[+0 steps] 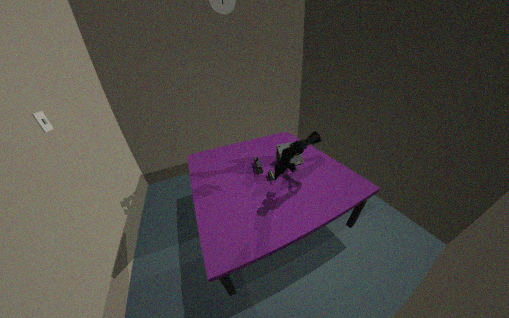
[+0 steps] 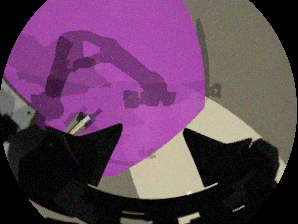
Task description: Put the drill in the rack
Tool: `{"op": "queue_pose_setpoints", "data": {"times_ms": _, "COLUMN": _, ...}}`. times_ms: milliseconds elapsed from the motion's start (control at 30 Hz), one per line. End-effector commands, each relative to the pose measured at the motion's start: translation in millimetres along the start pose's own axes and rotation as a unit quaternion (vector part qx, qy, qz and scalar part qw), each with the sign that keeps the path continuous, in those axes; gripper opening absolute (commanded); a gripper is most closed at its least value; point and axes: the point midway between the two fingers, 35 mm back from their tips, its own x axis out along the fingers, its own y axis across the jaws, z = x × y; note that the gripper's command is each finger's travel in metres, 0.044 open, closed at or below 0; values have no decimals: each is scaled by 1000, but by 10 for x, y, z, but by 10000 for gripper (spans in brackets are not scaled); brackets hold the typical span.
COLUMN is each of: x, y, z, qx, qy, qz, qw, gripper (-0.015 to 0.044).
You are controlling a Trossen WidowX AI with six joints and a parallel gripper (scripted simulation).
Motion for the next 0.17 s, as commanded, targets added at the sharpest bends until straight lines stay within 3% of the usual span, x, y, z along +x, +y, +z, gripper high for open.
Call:
{"op": "queue_pose_setpoints", "data": {"times_ms": 0, "x": -187, "y": -267, "z": 204, "qx": -61, "qy": -2, "qz": -60, "qw": 996, "gripper": 440}}
{"op": "queue_pose_setpoints", "data": {"times_ms": 133, "x": -427, "y": -531, "z": 448, "qx": -120, "qy": -6, "qz": -127, "qw": 985, "gripper": 440}}
